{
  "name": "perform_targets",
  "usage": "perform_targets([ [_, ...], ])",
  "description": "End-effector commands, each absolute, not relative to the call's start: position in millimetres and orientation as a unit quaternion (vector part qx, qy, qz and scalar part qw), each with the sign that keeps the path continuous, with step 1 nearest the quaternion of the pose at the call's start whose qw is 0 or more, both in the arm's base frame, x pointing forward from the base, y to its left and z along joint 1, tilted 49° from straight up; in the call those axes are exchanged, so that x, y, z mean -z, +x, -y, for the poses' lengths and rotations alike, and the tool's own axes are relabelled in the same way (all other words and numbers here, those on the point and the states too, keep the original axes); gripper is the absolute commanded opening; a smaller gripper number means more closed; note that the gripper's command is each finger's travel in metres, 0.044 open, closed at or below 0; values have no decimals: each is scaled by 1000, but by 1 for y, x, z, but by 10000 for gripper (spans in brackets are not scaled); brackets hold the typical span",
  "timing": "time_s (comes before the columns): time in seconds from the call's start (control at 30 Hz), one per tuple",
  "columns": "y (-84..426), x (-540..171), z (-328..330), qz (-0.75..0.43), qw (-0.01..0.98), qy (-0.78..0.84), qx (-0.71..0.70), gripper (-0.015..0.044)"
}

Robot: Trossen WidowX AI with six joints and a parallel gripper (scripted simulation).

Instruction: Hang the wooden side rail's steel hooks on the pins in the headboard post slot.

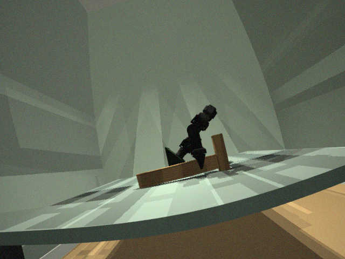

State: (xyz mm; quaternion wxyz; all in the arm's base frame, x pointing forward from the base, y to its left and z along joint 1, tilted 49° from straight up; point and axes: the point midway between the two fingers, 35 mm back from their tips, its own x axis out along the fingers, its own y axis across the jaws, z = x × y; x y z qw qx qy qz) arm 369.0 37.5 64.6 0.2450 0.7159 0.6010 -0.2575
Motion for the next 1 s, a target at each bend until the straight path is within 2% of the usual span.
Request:
perform_targets([
  [0.0,369,-65,-37,-601,245,716,257,289],
  [0.2,366,-79,-20,-599,246,718,256,440],
  [0.43,363,-91,-8,-598,246,719,254,440],
  [0.63,360,-69,11,-598,246,719,254,440],
  [0.97,360,-69,10,-598,241,720,257,440],
])
